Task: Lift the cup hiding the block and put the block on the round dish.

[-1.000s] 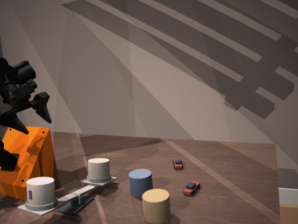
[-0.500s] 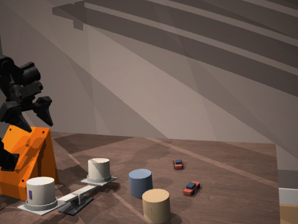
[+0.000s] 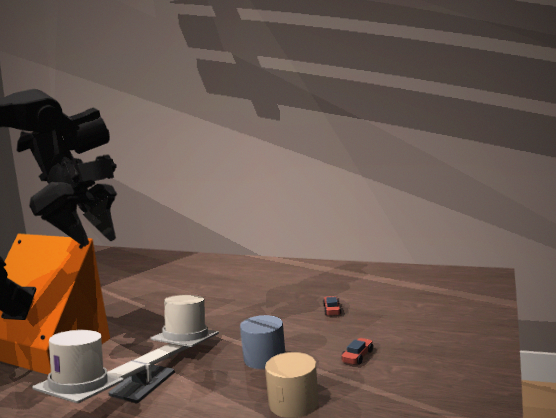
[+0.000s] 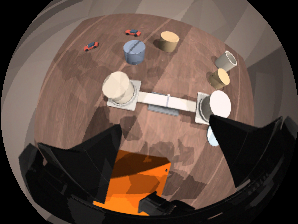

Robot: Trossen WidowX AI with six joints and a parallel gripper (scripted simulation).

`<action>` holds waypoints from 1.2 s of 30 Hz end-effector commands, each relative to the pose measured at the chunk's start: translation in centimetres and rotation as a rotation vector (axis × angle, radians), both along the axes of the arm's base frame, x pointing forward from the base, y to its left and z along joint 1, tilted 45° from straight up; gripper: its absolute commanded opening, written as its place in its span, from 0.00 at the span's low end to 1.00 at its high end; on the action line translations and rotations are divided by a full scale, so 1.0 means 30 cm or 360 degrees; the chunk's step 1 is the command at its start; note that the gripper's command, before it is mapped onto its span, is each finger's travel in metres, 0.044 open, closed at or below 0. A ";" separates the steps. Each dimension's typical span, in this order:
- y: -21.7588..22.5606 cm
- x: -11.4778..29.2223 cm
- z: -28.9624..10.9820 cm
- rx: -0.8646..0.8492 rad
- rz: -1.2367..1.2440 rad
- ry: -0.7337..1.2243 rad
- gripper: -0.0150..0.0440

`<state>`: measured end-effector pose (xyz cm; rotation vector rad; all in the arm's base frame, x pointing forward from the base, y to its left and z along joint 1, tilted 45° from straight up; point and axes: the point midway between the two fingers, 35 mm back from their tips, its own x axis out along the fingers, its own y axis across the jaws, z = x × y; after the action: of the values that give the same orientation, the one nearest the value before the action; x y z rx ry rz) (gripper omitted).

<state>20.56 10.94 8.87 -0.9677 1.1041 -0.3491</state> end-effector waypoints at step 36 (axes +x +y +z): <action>-0.026 0.320 -0.430 -0.0298 0.0803 0.1869 1.00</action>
<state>29.43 10.59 -2.44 -1.6105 1.7664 0.5048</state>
